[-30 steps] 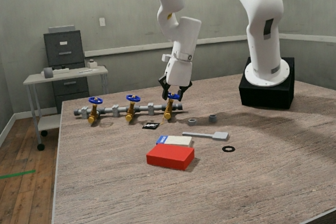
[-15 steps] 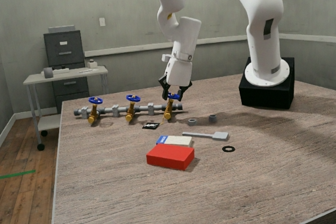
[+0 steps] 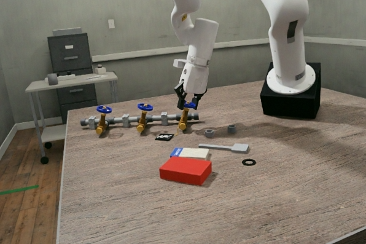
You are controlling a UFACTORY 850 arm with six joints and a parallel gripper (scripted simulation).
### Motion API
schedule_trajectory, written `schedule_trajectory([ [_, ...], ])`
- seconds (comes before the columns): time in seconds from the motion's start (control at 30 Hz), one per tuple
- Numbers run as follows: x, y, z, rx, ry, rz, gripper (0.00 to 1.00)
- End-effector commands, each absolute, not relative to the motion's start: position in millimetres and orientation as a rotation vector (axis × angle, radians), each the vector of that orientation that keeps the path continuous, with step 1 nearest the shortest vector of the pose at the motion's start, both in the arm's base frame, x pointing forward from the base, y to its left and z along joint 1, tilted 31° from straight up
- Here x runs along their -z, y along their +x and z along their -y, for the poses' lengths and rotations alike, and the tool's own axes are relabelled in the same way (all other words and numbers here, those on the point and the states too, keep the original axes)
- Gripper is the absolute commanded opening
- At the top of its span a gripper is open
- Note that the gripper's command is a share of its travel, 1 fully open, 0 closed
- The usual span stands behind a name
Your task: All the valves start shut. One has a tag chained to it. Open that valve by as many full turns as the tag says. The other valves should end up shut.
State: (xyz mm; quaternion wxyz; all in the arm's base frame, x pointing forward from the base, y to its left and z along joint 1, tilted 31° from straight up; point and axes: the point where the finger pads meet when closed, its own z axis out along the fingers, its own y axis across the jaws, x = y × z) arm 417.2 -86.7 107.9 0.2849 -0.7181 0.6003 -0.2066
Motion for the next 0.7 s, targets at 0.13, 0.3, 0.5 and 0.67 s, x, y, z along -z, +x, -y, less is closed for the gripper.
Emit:
schedule_trajectory([
  [0.13,-108.2,417.5,87.0,0.681,-2.174,-1.326,0.00],
  [0.3,-108.2,417.5,87.0,0.777,-2.370,-1.051,0.00],
  [0.5,-108.2,417.5,87.0,0.856,-2.543,-0.743,0.00],
  [0.67,-108.2,417.5,87.0,0.920,-2.659,-0.467,0.00],
])
